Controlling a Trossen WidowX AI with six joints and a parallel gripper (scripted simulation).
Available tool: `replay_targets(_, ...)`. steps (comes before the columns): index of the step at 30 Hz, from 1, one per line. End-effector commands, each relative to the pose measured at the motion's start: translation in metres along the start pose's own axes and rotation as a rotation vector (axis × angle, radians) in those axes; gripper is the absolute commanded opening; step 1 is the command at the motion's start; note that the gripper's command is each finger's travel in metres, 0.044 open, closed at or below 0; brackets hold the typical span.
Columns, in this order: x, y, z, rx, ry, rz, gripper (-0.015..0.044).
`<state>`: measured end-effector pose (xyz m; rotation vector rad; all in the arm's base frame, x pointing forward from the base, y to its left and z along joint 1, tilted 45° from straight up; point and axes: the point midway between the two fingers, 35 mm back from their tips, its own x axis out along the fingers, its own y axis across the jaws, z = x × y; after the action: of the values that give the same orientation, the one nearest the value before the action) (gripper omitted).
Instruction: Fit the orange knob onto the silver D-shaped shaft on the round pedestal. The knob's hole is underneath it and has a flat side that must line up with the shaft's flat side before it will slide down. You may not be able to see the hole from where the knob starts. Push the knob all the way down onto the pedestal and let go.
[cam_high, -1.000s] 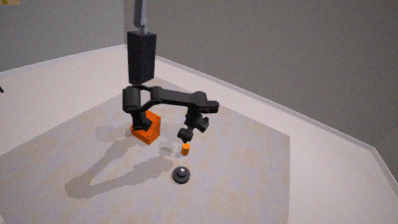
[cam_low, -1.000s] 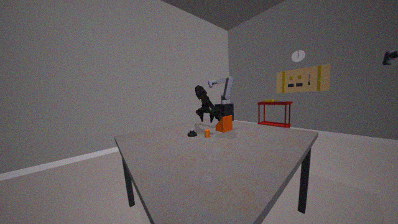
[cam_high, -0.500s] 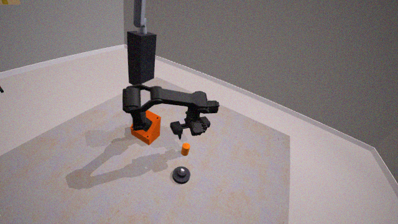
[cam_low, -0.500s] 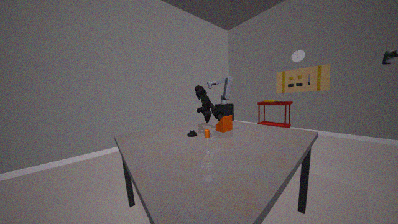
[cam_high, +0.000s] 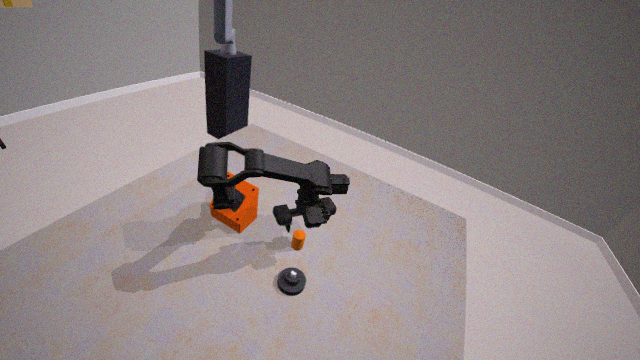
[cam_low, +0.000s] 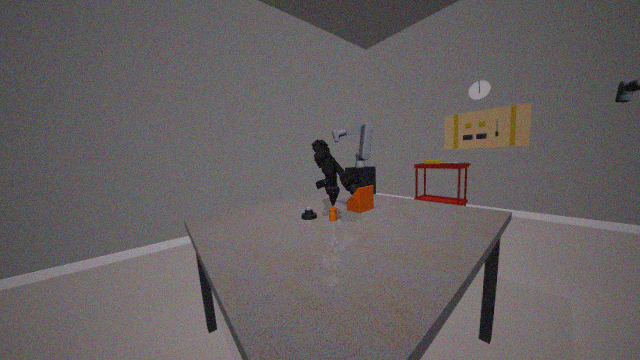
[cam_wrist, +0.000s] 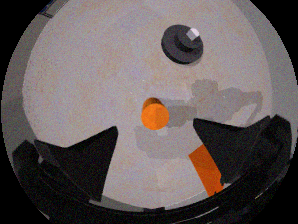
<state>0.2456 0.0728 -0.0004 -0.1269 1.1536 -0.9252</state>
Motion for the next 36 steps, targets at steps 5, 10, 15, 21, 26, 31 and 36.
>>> replay_targets(5,0.014,-0.002,-0.001,-0.006,0.001,-0.011,0.0440)
replay_targets(10,0.022,-0.001,0.000,-0.006,0.001,-0.010,0.0440)
replay_targets(15,0.030,-0.001,0.000,-0.006,0.002,-0.010,0.0440)
replay_targets(21,0.040,-0.001,0.000,-0.005,0.003,-0.011,0.0440)
replay_targets(26,0.048,-0.001,0.000,-0.005,0.003,-0.011,0.0440)
replay_targets(31,0.056,-0.001,0.000,-0.005,0.003,-0.012,0.0440)
replay_targets(36,0.064,-0.001,0.000,-0.005,0.002,-0.012,0.0440)
